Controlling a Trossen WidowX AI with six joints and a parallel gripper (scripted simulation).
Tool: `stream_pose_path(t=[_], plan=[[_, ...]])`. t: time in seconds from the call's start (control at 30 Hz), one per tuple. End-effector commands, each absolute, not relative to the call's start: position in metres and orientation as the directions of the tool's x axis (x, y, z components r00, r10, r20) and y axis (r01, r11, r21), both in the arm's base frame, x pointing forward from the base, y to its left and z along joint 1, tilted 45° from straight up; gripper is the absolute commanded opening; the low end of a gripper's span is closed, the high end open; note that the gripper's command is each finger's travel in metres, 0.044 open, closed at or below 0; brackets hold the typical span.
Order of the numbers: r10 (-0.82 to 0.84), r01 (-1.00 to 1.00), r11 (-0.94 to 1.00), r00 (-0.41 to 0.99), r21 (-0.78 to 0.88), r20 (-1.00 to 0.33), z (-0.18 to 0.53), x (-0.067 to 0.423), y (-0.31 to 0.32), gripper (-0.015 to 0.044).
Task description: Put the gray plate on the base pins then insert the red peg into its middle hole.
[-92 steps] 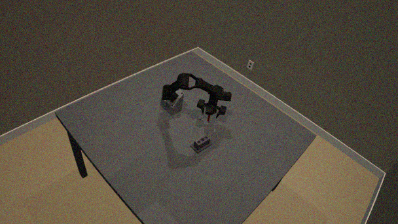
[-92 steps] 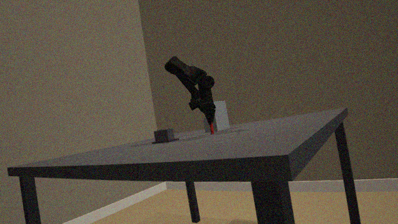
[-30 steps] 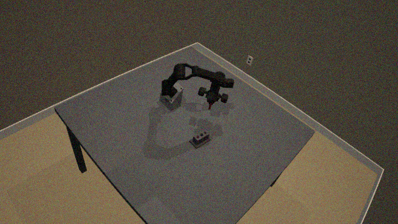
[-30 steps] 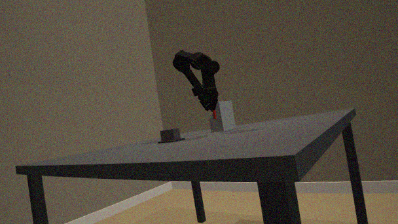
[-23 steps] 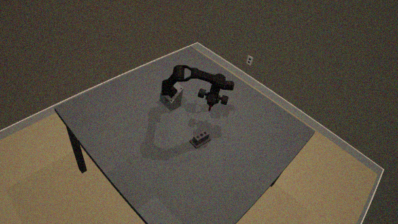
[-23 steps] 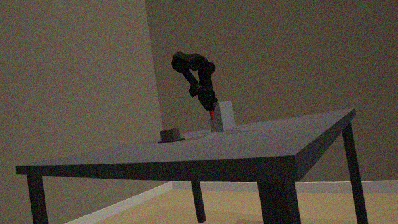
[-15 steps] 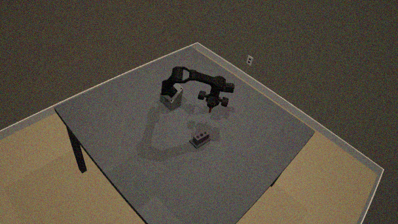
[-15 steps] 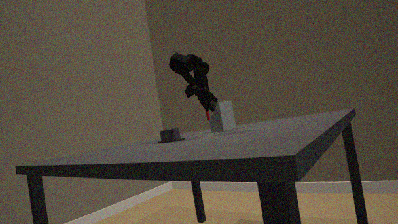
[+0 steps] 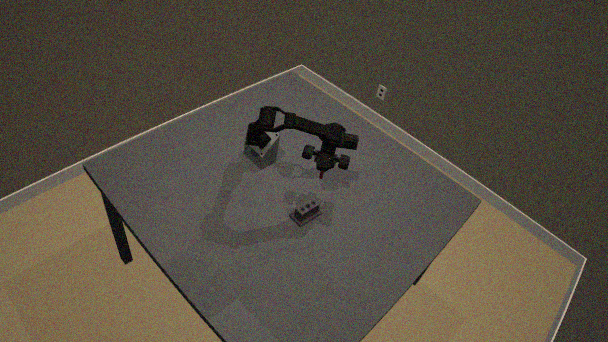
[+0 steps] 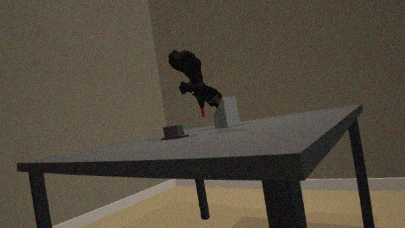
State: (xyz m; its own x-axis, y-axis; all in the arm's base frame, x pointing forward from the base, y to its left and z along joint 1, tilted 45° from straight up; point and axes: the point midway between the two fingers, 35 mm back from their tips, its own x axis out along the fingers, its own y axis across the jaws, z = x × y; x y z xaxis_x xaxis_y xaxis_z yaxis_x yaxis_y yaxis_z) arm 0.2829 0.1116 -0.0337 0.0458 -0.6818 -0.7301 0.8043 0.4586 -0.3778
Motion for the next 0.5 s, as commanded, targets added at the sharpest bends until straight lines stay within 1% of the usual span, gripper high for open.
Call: stream_pose_path(t=[0.0,0.47], plan=[[-0.675,0.807,0.466,0.060,-0.362,-0.735,-0.023,0.295,0.108,0.0000],[-0.678,0.809,0.466,0.066,-0.359,-0.732,0.001,0.320,0.086,0.0000]])
